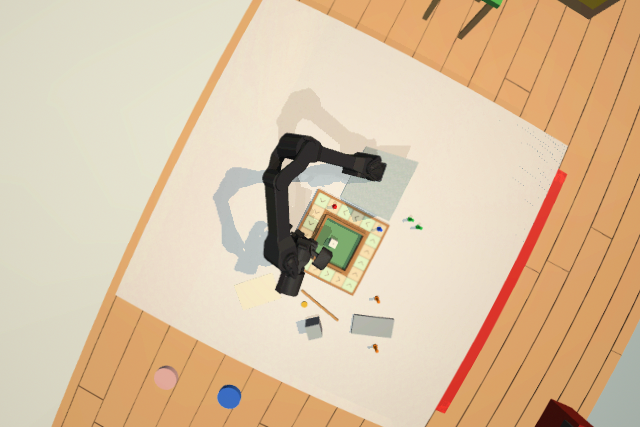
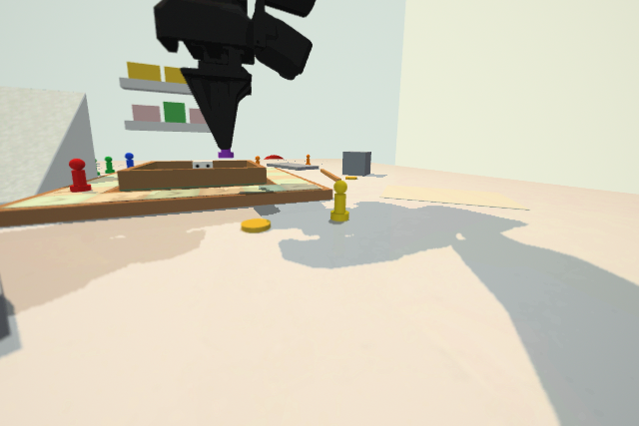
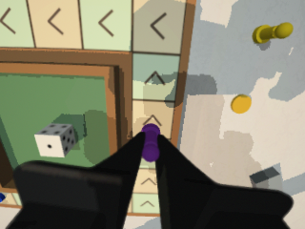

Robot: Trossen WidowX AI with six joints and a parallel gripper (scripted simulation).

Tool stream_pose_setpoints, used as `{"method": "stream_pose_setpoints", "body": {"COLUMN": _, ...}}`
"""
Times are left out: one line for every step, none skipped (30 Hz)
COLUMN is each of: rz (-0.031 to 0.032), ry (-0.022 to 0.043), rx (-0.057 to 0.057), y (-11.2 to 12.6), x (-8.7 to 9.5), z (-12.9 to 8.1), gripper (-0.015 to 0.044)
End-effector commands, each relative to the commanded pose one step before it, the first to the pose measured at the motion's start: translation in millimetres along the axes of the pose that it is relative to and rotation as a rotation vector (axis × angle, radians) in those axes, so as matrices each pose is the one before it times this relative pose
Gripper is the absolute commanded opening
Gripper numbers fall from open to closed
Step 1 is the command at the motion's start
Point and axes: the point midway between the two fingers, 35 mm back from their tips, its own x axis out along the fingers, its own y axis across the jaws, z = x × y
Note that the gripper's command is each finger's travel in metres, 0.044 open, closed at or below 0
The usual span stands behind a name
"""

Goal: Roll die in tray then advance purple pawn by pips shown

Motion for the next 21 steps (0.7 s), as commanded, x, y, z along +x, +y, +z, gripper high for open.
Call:
{"method": "stream_pose_setpoints", "body": {"rz": 0.00596, "ry": 0.00575, "rx": 0.0029, "y": 2.18, "x": -17.56, "z": 0.76, "gripper": 0.0000}}
{"method": "stream_pose_setpoints", "body": {"rz": 0.00035, "ry": 0.00018, "rx": -0.0001, "y": 0.32, "x": -5.32, "z": 0.09, "gripper": 0.0000}}
{"method": "stream_pose_setpoints", "body": {"rz": 0.00024, "ry": 0.00018, "rx": -0.0001, "y": 0.27, "x": -5.33, "z": -0.01, "gripper": 0.0000}}
{"method": "stream_pose_setpoints", "body": {"rz": 0.00012, "ry": 0.00019, "rx": -0.0001, "y": 0.23, "x": -5.34, "z": -0.11, "gripper": 0.0000}}
{"method": "stream_pose_setpoints", "body": {"rz": 0.00001, "ry": 0.00019, "rx": -0.0001, "y": 0.18, "x": -5.35, "z": -0.21, "gripper": 0.0000}}
{"method": "stream_pose_setpoints", "body": {"rz": -0.00010, "ry": 0.00019, "rx": -0.0001, "y": 0.13, "x": -5.35, "z": -0.31, "gripper": 0.0000}}
{"method": "stream_pose_setpoints", "body": {"rz": -0.00022, "ry": 0.00019, "rx": -0.0001, "y": 0.08, "x": -5.36, "z": -0.41, "gripper": 0.0000}}
{"method": "stream_pose_setpoints", "body": {"rz": -0.00033, "ry": 0.00018, "rx": -0.0001, "y": 0.03, "x": -5.36, "z": -0.51, "gripper": 0.0000}}
{"method": "stream_pose_setpoints", "body": {"rz": -0.00045, "ry": 0.00017, "rx": -0.0001, "y": -0.02, "x": -5.35, "z": -0.60, "gripper": 0.0000}}
{"method": "stream_pose_setpoints", "body": {"rz": -0.00056, "ry": 0.00016, "rx": -0.0001, "y": -0.08, "x": -5.35, "z": -0.70, "gripper": 0.0000}}
{"method": "stream_pose_setpoints", "body": {"rz": -0.00068, "ry": 0.00015, "rx": 0.0000, "y": -0.14, "x": -5.34, "z": -0.79, "gripper": 0.0000}}
{"method": "stream_pose_setpoints", "body": {"rz": -0.00079, "ry": 0.00013, "rx": 0.0000, "y": -0.20, "x": -5.33, "z": -0.88, "gripper": 0.0000}}
{"method": "stream_pose_setpoints", "body": {"rz": -0.00090, "ry": 0.00011, "rx": 0.0000, "y": -0.26, "x": -5.32, "z": -0.98, "gripper": 0.0000}}
{"method": "stream_pose_setpoints", "body": {"rz": -0.00083, "ry": 0.00007, "rx": 0.0000, "y": -0.26, "x": -4.36, "z": -0.87, "gripper": 0.0000}}
{"method": "stream_pose_setpoints", "body": {"rz": -0.00053, "ry": 0.00004, "rx": 0.0000, "y": -0.18, "x": -2.61, "z": -0.55, "gripper": 0.0000}}
{"method": "stream_pose_setpoints", "body": {"rz": -0.00018, "ry": 0.00001, "rx": 0.0000, "y": -0.06, "x": -0.87, "z": -0.19, "gripper": 0.0000}}
{"method": "stream_pose_setpoints", "body": {"rz": 0.00007, "ry": 0.00010, "rx": 0.0002, "y": 0.07, "x": 0.52, "z": 0.36, "gripper": 0.0000}}
{"method": "stream_pose_setpoints", "body": {"rz": 0.00020, "ry": 0.00029, "rx": 0.0006, "y": 0.20, "x": 1.56, "z": 1.08, "gripper": 0.0000}}
{"method": "stream_pose_setpoints", "body": {"rz": 0.00030, "ry": 0.00048, "rx": 0.0011, "y": 0.31, "x": 2.62, "z": 1.78, "gripper": 0.0000}}
{"method": "stream_pose_setpoints", "body": {"rz": 0.00037, "ry": 0.00067, "rx": 0.0015, "y": 0.40, "x": 3.70, "z": 2.47, "gripper": 0.0000}}
{"method": "stream_pose_setpoints", "body": {"rz": 0.00039, "ry": 0.00085, "rx": 0.0020, "y": 0.45, "x": 4.80, "z": 3.13, "gripper": 0.0000}}
